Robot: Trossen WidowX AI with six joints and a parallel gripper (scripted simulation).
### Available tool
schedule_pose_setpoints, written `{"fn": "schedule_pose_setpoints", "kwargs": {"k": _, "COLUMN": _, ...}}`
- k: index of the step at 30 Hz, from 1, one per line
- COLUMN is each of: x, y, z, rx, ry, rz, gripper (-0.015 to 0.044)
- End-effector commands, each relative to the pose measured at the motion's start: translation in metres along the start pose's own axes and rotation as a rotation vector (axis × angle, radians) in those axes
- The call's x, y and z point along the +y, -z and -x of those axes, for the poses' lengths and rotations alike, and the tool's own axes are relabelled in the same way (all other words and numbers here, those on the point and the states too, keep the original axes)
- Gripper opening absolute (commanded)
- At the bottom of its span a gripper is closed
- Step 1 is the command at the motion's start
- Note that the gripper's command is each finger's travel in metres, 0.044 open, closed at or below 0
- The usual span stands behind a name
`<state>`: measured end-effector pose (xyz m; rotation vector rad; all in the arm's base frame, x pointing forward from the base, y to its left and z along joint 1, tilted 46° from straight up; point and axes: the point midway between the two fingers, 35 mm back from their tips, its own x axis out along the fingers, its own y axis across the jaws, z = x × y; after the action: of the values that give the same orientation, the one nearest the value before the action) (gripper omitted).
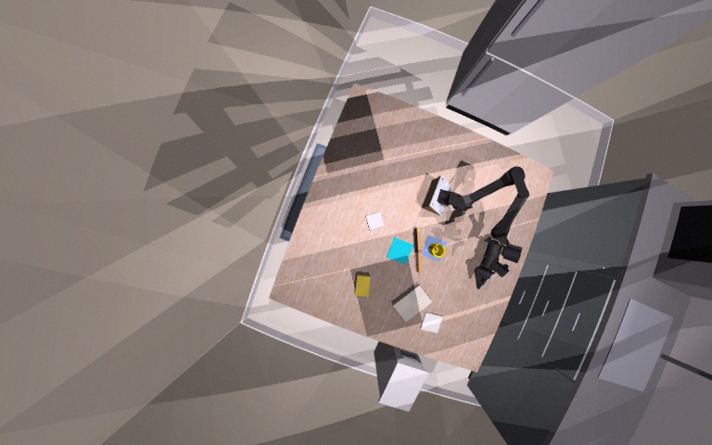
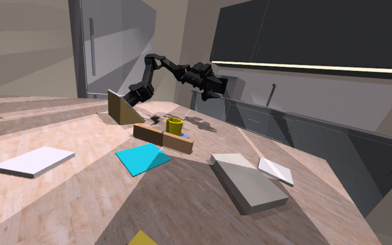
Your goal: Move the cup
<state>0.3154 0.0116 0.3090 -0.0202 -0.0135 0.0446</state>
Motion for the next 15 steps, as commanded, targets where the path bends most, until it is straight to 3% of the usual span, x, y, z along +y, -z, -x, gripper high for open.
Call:
{"fn": "schedule_pose_setpoints", "kwargs": {"k": 1, "x": -0.001, "y": 0.005, "z": -0.002, "rx": 0.021, "ry": 0.000, "rz": -0.007, "gripper": 0.0374}}
{"fn": "schedule_pose_setpoints", "kwargs": {"k": 5, "x": -0.023, "y": 0.094, "z": -0.012, "rx": 0.430, "ry": 0.014, "rz": -0.197, "gripper": 0.0269}}
{"fn": "schedule_pose_setpoints", "kwargs": {"k": 9, "x": -0.034, "y": 0.159, "z": 0.005, "rx": 0.788, "ry": 0.046, "rz": -0.457, "gripper": 0.0167}}
{"fn": "schedule_pose_setpoints", "kwargs": {"k": 15, "x": -0.035, "y": 0.214, "z": 0.055, "rx": 1.305, "ry": 0.173, "rz": -1.066, "gripper": 0.0167}}
